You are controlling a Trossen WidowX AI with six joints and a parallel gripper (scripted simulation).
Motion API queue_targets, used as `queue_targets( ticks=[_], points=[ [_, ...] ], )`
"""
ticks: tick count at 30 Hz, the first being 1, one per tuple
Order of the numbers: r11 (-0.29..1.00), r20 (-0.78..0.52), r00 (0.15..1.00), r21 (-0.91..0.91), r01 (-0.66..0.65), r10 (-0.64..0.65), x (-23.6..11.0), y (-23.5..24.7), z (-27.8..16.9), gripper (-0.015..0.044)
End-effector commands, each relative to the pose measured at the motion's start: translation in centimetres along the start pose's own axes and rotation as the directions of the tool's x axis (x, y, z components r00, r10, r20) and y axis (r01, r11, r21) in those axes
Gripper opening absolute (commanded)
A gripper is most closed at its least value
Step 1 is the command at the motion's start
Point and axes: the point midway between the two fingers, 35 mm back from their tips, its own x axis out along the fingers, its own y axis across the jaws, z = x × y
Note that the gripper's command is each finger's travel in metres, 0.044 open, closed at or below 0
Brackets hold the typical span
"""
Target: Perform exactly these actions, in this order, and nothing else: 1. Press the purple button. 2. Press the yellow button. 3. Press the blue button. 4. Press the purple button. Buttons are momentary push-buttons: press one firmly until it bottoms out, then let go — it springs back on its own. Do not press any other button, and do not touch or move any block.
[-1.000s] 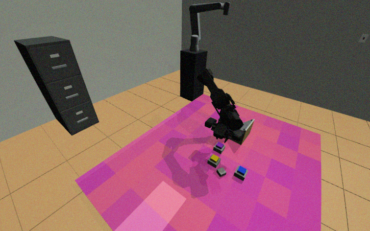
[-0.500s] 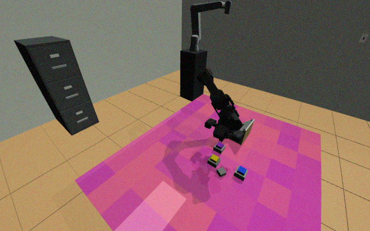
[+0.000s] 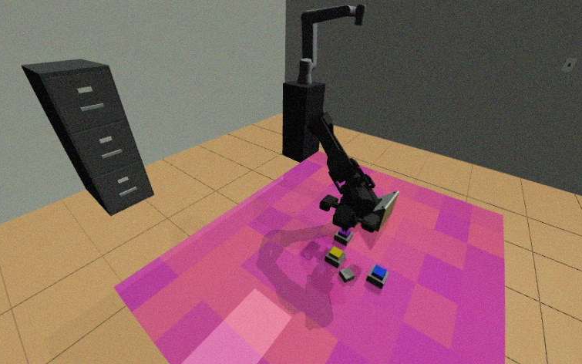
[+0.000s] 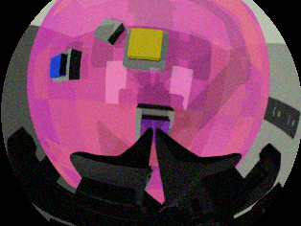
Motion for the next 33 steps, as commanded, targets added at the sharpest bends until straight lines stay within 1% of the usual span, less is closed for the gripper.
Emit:
queue_targets(
  ticks=[1,24,26,28,33],
  points=[
    [1.0,-0.003,1.0,-0.009,0.01,-0.01,0.8,-0.1,-0.2,0.002],
    [1.0,-0.003,1.0,-0.009,0.01,-0.01,0.9,-0.1,-0.2,0.002],
    [1.0,-0.003,1.0,-0.003,0.004,-0.004,-0.2,0.0,-0.1,0.002],
    [1.0,-0.004,1.0,-0.009,0.008,-0.008,-2.1,-0.1,-0.2,0.002],
    [1.0,-0.004,1.0,-0.01,0.008,-0.008,-2.5,-0.1,-0.2,0.002]
  ],
)
